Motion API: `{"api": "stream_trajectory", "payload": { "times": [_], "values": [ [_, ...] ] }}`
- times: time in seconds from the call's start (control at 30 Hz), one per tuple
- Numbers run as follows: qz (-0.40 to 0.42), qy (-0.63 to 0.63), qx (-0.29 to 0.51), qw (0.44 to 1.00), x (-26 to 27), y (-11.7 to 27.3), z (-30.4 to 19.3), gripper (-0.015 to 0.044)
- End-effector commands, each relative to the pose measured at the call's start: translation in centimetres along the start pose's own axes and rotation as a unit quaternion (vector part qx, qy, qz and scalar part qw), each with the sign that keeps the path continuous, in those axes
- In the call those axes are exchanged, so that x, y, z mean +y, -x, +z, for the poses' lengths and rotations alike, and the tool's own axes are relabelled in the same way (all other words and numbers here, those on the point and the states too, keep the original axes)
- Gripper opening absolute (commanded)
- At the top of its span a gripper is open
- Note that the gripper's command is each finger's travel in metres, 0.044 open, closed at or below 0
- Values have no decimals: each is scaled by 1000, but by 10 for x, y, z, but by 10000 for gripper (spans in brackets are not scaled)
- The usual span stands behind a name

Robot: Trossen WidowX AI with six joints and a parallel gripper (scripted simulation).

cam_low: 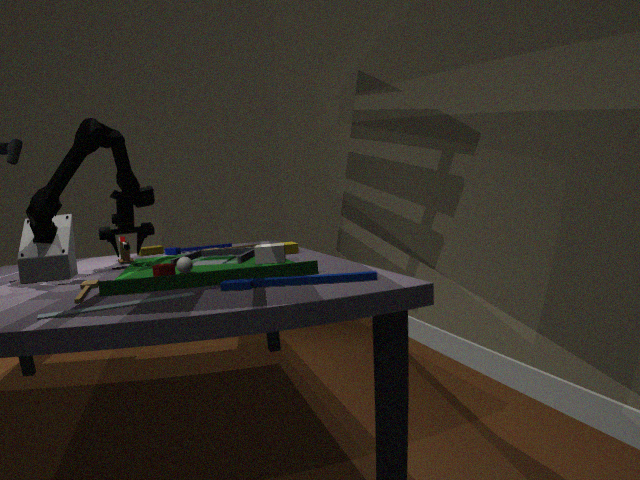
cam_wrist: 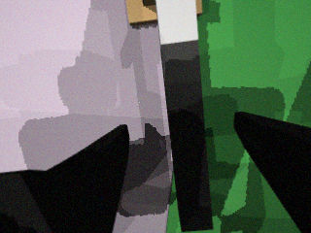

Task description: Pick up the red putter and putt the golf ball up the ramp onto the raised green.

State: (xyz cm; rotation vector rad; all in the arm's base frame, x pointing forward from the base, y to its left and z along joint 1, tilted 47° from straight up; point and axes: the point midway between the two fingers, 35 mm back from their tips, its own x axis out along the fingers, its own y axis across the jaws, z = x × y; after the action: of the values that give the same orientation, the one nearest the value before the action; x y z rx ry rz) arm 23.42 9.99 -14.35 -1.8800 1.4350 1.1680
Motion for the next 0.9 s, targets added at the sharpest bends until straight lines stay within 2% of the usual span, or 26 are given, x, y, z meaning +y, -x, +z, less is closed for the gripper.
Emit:
{"api": "stream_trajectory", "payload": {
  "times": [0.0,0.23,0.53,0.87],
  "values": [
    [0,-1,0,1000,0,0,0,230],
    [0,-1,0,1000,0,0,0,46],
    [0,-1,-1,1000,-2,7,3,0],
    [0,0,-3,1000,-3,78,23,0]
  ]
}}
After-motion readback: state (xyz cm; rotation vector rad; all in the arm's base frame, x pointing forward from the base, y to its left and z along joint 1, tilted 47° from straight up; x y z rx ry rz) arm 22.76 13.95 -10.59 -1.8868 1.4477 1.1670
